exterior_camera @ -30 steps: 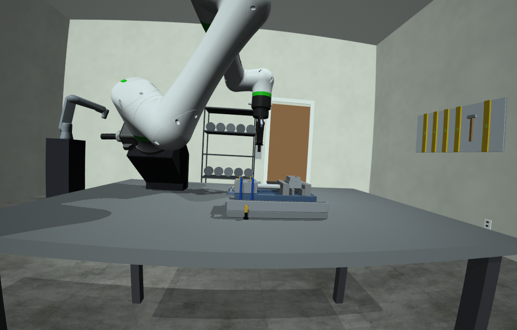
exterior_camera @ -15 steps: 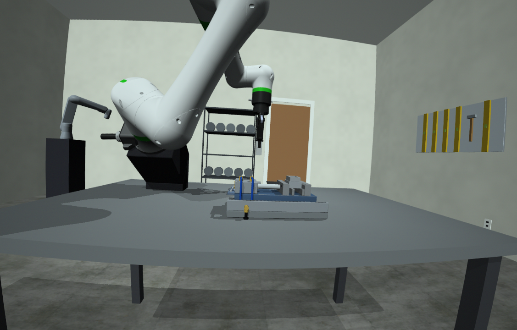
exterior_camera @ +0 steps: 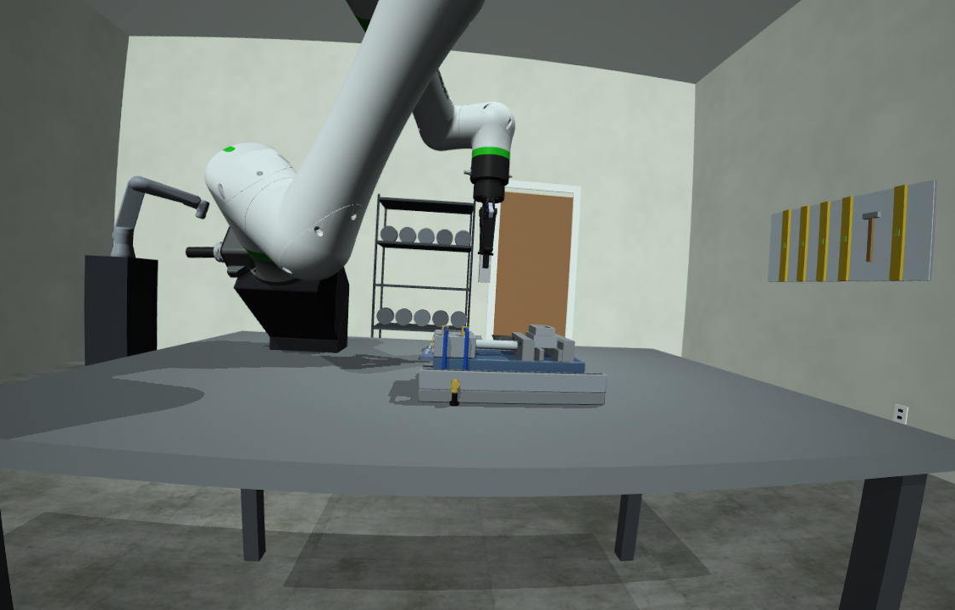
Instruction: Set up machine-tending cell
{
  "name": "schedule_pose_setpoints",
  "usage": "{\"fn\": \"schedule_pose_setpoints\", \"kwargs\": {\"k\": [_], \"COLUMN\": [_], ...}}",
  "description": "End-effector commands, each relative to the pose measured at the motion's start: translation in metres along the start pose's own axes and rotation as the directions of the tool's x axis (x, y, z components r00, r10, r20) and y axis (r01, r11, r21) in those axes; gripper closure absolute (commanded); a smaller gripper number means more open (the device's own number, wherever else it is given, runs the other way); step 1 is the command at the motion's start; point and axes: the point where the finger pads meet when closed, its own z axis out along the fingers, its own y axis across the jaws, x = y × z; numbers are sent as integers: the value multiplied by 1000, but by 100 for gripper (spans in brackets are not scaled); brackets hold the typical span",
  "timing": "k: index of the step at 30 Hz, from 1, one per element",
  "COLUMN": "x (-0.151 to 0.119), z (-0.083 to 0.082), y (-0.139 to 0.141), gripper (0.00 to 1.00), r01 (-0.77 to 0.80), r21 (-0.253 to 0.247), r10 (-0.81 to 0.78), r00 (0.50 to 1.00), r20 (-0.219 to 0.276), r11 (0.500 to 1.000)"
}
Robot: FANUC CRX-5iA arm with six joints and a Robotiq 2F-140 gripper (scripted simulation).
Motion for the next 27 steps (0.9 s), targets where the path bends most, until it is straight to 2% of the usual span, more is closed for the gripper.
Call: {"fn": "schedule_pose_setpoints", "kwargs": {"k": [1,2,3,17,19,21,24,27], "x": [2,2,1,-18,-18,-28,-36,-37], "z": [-5,-5,-6,0,0,5,9,9], "y": [32,32,59,181,181,212,231,234], "gripper": [100,100,100,100,100,100,100,100], "r01": [3,3,4,0,0,-3,-5,-5], "r21": [4,4,5,2,2,-1,-3,-4], "r10": [-3,-3,-4,0,0,3,5,5], "r00": [1000,1000,1000,1000,1000,1000,1000,1000], "r20": [-2,-2,-3,-2,-2,-1,0,1], "r11": [1000,1000,1000,1000,1000,1000,1000,1000]}}
